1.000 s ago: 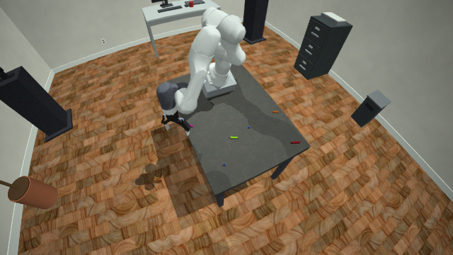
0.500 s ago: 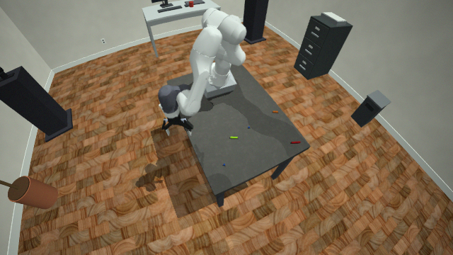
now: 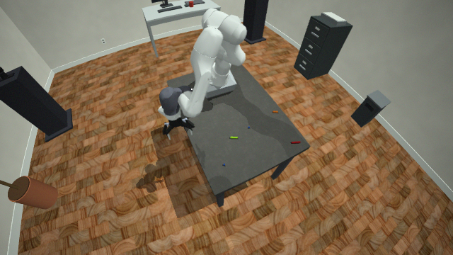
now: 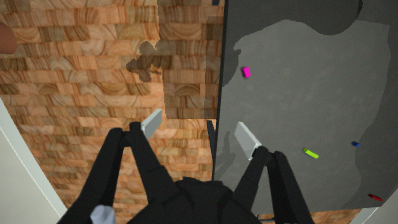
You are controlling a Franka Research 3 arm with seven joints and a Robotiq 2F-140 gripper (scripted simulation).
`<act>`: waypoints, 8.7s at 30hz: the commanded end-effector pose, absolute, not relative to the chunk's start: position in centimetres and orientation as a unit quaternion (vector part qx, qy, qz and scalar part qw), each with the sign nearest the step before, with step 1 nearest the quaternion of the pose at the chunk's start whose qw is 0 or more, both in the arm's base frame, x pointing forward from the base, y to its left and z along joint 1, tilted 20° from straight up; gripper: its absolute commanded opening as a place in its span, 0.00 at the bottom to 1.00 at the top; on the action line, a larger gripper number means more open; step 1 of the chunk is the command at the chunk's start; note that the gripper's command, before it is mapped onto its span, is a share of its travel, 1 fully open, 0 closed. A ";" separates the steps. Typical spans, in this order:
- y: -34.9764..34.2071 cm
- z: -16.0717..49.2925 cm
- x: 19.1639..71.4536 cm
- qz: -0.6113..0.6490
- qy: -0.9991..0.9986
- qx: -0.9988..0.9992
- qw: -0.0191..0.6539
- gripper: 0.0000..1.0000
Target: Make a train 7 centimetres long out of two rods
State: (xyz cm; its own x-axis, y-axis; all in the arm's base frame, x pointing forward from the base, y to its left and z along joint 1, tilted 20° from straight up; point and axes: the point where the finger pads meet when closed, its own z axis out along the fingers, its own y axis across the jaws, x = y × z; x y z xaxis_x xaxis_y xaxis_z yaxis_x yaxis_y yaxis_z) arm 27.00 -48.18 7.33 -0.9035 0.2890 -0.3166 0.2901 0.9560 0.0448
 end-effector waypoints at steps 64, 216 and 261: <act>-47.6 9.6 33.9 -0.100 0.876 -0.451 0.136 1.00; -43.8 14.1 46.4 -0.175 0.074 -0.982 -0.018 1.00; -43.8 14.1 46.4 -0.175 0.074 -0.982 -0.018 1.00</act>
State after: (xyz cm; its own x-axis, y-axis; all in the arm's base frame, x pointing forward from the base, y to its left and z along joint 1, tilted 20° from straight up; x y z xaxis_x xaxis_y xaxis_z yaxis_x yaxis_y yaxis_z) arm 46.37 -43.79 14.21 0.9283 -0.1395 0.3448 -0.1528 -0.9882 0.0116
